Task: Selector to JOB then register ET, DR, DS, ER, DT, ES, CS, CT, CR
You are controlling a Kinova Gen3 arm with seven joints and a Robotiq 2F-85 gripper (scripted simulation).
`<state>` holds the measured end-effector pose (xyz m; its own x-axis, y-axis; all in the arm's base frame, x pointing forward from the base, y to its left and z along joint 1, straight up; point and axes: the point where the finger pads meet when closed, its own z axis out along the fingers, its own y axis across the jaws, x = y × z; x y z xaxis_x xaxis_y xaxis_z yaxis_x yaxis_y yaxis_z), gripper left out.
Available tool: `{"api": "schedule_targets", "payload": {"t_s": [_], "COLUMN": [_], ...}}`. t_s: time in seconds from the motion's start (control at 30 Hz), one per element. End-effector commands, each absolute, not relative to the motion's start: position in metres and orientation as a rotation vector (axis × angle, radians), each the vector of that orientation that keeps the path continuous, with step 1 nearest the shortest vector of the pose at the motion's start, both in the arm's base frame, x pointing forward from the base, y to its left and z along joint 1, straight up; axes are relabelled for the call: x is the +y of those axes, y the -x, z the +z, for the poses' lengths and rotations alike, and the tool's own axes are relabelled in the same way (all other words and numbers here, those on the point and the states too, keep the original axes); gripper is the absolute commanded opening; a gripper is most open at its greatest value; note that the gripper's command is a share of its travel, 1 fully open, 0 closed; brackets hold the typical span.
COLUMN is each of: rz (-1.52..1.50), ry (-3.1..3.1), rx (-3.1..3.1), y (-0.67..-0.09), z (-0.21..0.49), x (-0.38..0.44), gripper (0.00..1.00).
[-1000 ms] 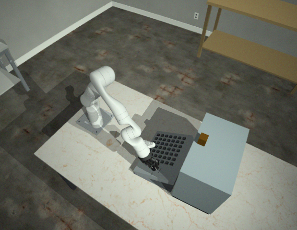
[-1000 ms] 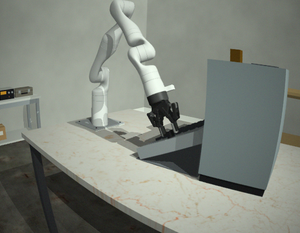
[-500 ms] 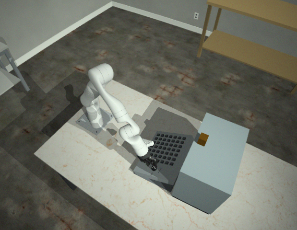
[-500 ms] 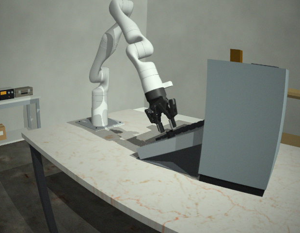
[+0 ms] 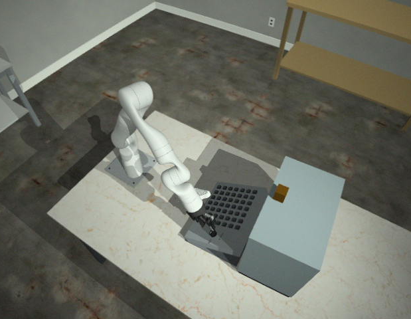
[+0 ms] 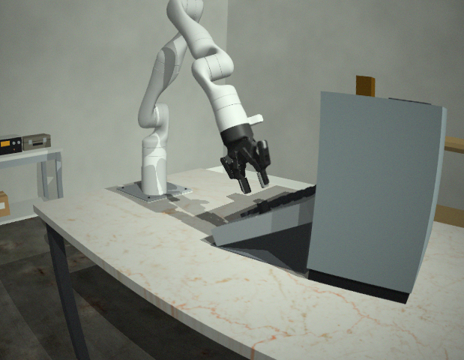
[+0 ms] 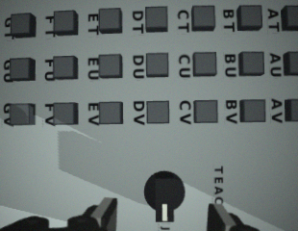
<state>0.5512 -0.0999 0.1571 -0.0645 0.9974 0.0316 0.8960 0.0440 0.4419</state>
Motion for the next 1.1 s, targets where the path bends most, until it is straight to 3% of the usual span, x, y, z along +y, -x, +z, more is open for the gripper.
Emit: {"api": "schedule_targets", "payload": {"t_s": [0.0,0.2,0.23,1.07], "rz": [0.511,0.511,0.511,0.511], "ry": [-1.923,-1.922,-1.922,-1.921], "rx": [2.039,2.036,2.036,2.036], "y": [-0.5496,-0.55,-0.55,-0.5501], "z": [0.1646,0.1654,0.1654,0.1655], "x": [-0.0985,-0.099,-0.099,-0.099], "gripper": [0.6,0.6,0.1,0.1]}}
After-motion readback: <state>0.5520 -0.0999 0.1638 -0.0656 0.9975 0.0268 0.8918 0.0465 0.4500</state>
